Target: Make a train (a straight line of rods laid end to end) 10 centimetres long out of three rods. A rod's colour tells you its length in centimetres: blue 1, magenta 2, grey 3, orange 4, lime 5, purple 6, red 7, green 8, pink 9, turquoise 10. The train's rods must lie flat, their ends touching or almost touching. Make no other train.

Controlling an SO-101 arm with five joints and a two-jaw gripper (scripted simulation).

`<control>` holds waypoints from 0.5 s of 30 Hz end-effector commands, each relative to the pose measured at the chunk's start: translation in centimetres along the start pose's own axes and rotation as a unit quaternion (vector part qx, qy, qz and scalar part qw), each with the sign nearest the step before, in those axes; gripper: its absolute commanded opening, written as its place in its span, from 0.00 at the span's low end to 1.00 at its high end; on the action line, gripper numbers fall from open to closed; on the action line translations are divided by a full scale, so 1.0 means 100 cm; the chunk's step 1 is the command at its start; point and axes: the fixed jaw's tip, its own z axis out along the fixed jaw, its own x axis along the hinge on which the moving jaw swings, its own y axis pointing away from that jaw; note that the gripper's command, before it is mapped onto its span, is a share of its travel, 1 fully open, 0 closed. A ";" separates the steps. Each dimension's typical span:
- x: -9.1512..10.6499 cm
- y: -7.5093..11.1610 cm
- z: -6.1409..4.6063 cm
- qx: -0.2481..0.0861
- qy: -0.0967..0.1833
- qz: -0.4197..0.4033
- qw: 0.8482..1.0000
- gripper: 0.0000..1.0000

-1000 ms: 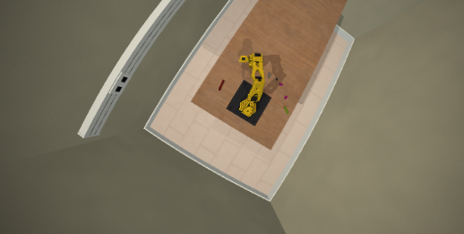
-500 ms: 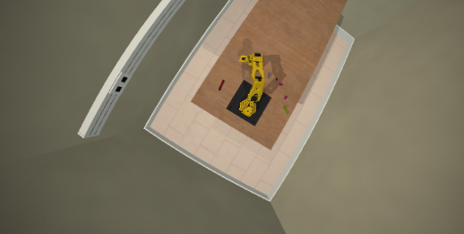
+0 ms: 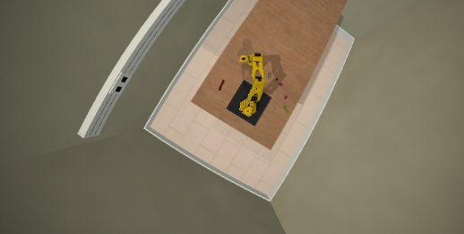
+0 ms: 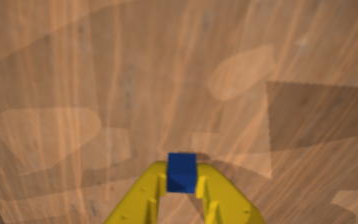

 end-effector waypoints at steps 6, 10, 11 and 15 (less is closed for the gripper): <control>-0.001 0.004 0.006 -0.011 0.003 0.002 1.000 0.06; -0.001 0.004 0.006 -0.011 0.003 0.002 1.000 0.06; -0.001 0.004 0.006 -0.011 0.003 0.002 1.000 0.07; -0.001 0.004 0.006 -0.011 0.003 0.002 1.000 0.09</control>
